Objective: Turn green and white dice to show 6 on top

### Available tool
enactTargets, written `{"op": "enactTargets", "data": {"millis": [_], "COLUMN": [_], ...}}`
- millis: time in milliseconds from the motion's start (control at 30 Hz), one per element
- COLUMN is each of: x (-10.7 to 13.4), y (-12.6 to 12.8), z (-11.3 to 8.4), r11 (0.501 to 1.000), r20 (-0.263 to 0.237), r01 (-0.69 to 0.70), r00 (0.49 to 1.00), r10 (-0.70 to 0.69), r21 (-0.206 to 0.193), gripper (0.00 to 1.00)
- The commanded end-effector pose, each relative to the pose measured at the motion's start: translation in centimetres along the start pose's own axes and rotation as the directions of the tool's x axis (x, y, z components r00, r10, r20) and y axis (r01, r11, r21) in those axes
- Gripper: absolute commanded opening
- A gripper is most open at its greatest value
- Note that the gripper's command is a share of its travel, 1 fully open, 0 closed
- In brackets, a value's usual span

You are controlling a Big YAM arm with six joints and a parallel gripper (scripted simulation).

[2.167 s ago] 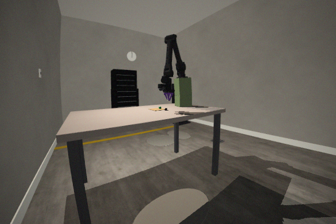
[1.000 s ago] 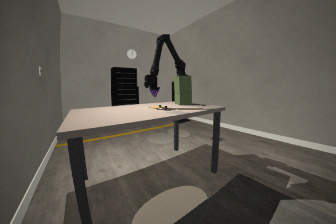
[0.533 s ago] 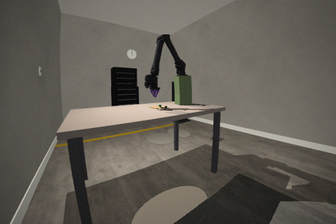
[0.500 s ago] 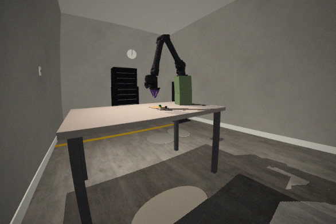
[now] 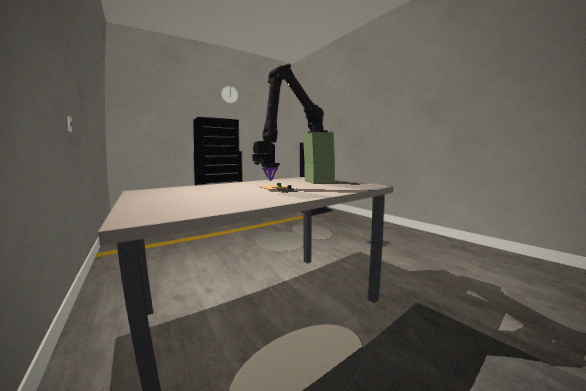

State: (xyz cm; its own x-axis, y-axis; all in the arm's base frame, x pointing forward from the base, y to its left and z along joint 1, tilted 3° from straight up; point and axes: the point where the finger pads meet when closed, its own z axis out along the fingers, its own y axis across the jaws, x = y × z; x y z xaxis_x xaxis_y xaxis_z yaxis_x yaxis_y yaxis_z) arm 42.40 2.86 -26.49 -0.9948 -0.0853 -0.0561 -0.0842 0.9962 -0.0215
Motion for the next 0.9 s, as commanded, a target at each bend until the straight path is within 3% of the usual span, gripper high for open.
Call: {"op": "enactTargets", "data": {"millis": [0,333,867], "x": [-0.7,-0.6,0.2], "y": [-0.6,-0.6,-0.6], "z": [1.7,3.7,3.9], "r11": [1.000,1.000,1.000], "r20": [0.015,0.014,-0.002], "r01": [-0.007,-0.008,-0.008], "r00": [1.000,1.000,1.000], "r10": [0.007,0.008,0.008], "r21": [-0.001,-0.002,-0.002], "gripper": [0.14,0.14,0.14]}}
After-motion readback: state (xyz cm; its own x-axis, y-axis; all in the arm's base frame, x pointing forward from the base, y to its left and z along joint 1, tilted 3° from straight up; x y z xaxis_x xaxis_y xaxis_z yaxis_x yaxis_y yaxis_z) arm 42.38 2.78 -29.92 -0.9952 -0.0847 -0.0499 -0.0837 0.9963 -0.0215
